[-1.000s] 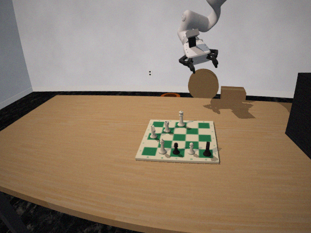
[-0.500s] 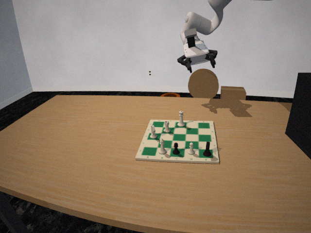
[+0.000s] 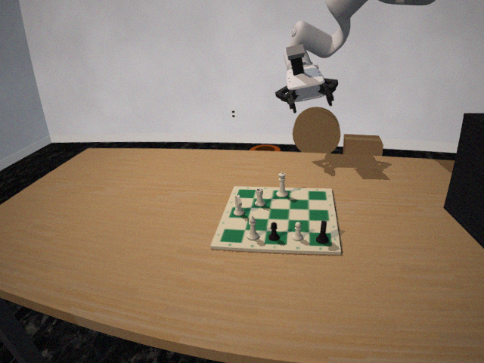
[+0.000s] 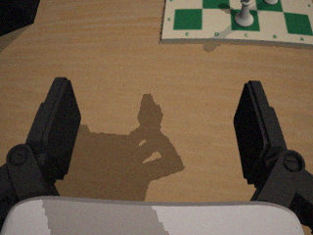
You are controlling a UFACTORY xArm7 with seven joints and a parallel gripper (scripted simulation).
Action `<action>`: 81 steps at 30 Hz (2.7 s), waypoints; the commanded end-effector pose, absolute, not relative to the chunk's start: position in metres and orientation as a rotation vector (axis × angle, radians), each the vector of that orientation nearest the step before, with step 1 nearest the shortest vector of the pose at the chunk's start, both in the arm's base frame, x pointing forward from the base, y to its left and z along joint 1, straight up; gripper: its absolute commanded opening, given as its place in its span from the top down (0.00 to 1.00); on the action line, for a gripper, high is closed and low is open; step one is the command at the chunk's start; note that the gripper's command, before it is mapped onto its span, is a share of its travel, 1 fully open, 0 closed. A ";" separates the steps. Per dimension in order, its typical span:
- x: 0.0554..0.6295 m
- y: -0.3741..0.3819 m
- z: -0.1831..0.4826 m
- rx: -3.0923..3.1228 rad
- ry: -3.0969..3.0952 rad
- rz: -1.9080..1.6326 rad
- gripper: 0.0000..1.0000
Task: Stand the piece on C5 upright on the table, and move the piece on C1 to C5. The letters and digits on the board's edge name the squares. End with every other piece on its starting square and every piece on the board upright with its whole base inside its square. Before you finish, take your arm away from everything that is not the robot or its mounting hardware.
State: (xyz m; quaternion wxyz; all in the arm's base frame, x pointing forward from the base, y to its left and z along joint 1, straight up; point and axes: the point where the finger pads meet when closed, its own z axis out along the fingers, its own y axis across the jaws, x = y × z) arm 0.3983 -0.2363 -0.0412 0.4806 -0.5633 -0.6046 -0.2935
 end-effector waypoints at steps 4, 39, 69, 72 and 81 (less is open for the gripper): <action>0.405 -0.242 -0.039 -1.410 -1.399 -0.800 0.00; 0.420 -0.254 -0.030 -1.450 -1.226 -0.992 0.00; 0.426 -0.262 -0.025 -1.452 -1.153 -1.077 0.00; 0.426 -0.263 -0.024 -1.452 -1.142 -1.090 0.00; 0.427 -0.264 -0.023 -1.451 -1.133 -1.100 0.00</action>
